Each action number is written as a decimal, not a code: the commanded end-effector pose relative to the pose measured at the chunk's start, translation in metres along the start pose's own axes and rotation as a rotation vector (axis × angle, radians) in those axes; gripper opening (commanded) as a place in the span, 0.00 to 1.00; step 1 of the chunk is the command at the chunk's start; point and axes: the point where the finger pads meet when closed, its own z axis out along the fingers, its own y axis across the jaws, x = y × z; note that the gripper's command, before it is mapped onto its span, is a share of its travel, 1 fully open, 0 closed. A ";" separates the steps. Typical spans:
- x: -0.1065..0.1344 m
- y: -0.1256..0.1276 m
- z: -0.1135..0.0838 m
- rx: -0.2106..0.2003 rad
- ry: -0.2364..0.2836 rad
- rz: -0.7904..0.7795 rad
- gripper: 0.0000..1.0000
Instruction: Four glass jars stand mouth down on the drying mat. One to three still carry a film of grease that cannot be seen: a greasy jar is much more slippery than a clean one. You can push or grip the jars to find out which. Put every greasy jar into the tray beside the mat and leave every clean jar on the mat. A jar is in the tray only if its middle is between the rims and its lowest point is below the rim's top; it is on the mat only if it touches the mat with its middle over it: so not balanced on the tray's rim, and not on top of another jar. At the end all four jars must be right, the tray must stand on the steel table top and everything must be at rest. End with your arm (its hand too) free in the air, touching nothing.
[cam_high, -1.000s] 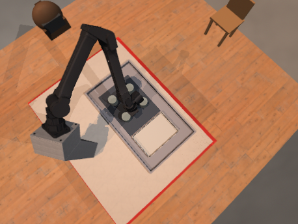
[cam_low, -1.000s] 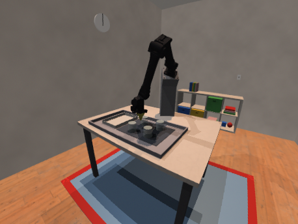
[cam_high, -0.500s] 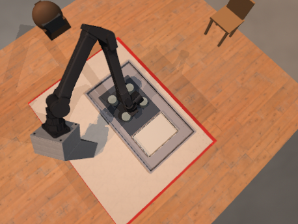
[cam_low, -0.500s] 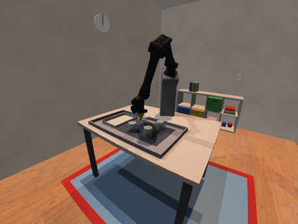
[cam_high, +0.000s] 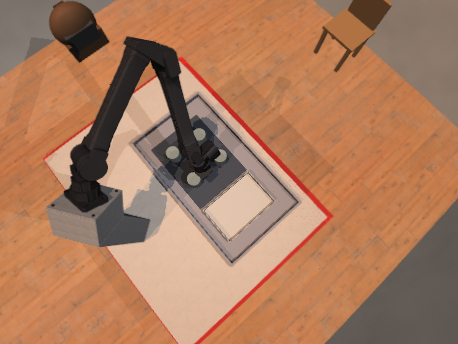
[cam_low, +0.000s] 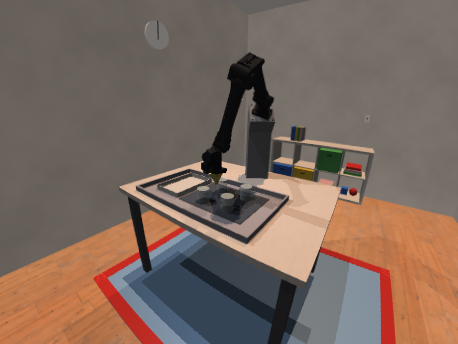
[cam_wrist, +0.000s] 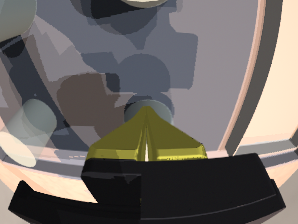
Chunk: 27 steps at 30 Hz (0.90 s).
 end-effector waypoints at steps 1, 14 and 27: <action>0.009 0.002 -0.002 0.001 0.005 0.010 0.00; 0.010 0.002 -0.002 0.001 0.005 0.010 0.00; 0.012 0.002 -0.002 0.001 0.005 0.010 0.00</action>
